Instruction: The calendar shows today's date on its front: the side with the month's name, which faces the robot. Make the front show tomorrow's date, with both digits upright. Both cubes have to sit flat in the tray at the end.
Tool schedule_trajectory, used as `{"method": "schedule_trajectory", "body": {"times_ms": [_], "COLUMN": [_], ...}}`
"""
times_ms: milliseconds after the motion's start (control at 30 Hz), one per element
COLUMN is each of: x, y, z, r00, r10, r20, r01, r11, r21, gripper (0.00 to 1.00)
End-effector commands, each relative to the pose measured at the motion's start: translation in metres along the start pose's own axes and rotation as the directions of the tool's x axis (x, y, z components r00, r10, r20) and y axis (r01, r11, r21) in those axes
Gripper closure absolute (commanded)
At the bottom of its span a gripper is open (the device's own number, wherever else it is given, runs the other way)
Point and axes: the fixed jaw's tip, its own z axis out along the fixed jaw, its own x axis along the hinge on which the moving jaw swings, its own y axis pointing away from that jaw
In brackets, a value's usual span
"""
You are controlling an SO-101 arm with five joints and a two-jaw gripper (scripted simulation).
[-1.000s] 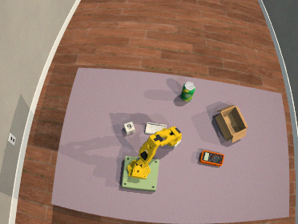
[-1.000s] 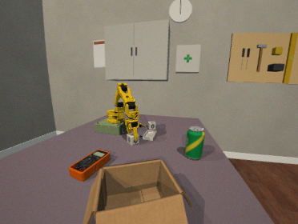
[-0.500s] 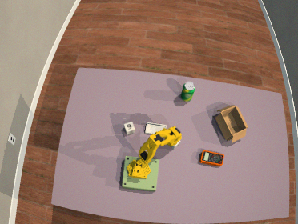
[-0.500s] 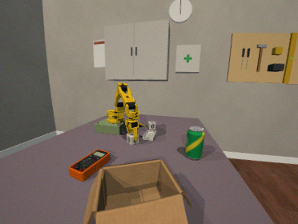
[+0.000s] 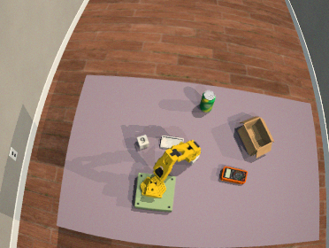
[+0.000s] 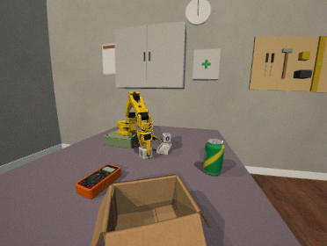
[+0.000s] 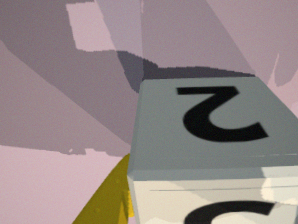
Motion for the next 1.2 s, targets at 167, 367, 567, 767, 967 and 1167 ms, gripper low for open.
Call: {"method": "schedule_trajectory", "body": {"times_ms": [167,367,567,767,967,1167], "x": [0.0000,0.0000,0.0000,0.0000,0.0000,0.0000], "y": [0.0012,0.0012,0.0012,0.0012,0.0012,0.0010], "z": [0.0029,0.0029,0.0029,0.0029,0.0029,0.0012], "r00": [1.000,1.000,1.000,1.000,1.000,1.000], "r10": [-0.001,-0.001,-0.001,-0.001,-0.001,-0.001], "r20": [0.004,0.004,0.004,0.004,0.004,0.004], "r01": [0.001,0.001,0.001,0.001,0.001,0.001], "r11": [1.000,1.000,1.000,1.000,1.000,1.000], "r21": [-0.016,-0.016,-0.016,-0.016,-0.016,-0.016], "gripper": [0.75,0.85,0.92,0.99,1.00,1.00]}}
